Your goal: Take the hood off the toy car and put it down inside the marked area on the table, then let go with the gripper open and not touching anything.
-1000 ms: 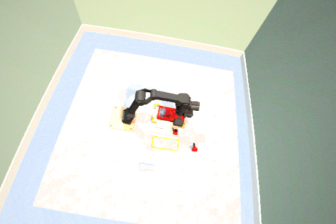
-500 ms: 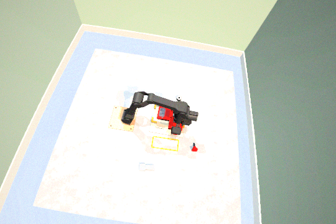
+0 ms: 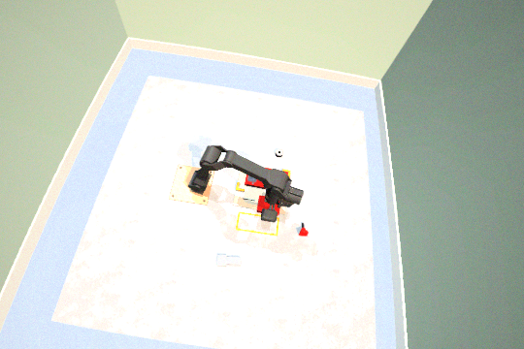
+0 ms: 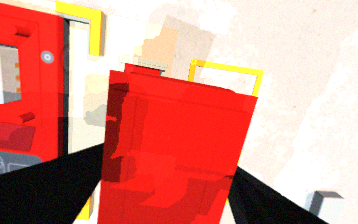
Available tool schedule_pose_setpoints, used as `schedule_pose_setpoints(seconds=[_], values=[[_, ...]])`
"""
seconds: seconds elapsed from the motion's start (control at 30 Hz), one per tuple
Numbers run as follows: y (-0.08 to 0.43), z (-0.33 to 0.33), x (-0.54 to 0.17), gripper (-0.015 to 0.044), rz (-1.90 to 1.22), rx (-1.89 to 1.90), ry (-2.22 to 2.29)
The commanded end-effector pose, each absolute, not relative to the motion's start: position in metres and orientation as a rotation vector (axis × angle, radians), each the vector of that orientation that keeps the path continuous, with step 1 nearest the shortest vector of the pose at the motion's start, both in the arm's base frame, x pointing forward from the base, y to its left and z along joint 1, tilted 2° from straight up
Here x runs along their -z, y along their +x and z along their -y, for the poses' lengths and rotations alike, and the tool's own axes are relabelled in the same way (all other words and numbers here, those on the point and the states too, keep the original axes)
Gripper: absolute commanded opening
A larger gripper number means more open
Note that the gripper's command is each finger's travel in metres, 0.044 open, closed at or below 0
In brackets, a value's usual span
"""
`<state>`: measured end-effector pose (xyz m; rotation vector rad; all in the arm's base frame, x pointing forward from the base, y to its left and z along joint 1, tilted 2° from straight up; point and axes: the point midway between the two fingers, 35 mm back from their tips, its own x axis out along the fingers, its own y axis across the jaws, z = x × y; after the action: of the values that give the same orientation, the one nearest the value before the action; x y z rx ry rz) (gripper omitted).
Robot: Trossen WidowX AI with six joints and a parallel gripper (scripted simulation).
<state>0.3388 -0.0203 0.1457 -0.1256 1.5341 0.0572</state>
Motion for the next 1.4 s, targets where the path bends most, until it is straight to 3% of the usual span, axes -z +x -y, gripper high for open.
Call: schedule_pose_setpoints(seconds=[0.0, 0.47, 1.37], values=[[0.335, 0.034, -0.147, 0.0, -1.529, -0.061, -0.127], [0.318, 0.08, -0.15, 0.0, -1.531, -0.055, -0.131], [0.32, 0.081, -0.135, 0.0, -1.53, -0.055, -0.131]])
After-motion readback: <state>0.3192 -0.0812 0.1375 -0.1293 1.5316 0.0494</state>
